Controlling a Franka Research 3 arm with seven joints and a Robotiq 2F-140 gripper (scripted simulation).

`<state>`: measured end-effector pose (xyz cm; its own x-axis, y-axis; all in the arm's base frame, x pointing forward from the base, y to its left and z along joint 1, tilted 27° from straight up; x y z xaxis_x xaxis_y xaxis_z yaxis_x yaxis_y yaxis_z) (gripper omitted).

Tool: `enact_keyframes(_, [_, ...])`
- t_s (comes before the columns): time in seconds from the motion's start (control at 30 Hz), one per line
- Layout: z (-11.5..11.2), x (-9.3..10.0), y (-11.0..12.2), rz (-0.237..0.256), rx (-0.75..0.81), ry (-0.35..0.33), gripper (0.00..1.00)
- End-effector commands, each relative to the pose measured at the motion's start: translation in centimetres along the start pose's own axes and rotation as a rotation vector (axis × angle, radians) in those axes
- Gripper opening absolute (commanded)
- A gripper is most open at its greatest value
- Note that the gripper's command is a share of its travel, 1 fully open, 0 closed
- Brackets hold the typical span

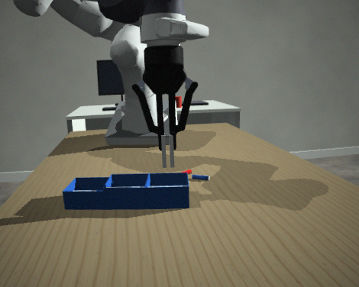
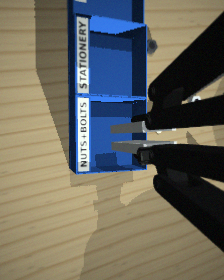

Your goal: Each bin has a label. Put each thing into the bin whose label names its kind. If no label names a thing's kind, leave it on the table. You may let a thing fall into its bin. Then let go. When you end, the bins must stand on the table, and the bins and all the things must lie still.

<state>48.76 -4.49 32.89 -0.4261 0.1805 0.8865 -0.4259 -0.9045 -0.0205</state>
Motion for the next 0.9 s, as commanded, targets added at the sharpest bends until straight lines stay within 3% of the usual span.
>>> enact_keyframes(0.0, [-0.2, 0.1, 0.4, -0.012, 0.009, -0.011, 0.05])
enact_keyframes(0.33, [-0.2, 0.1, 0.4, -0.012, 0.009, -0.011, 0.05])
enact_keyframes(0.43, [-0.2, 2.6, 0.4, -0.012, 0.009, -0.011, 0.05])
enact_keyframes(0.5, [-0.2, 2.6, 0.4, -0.012, 0.009, -0.011, 0.05])
enact_keyframes(0.87, [-0.1, 11.1, 0.3, -0.012, 0.009, -0.011, 0.05])
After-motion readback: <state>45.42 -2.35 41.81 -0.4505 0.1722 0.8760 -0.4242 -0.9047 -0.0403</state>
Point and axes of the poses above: the point where the finger pads meet when closed, its own x axis back along the fingers, its own y axis across the jaws, z = x × y, the point moved 5 cm from there along x, back along the fingers, and after that the axes turned 10 degrees about -x, right-handed, at the moved point
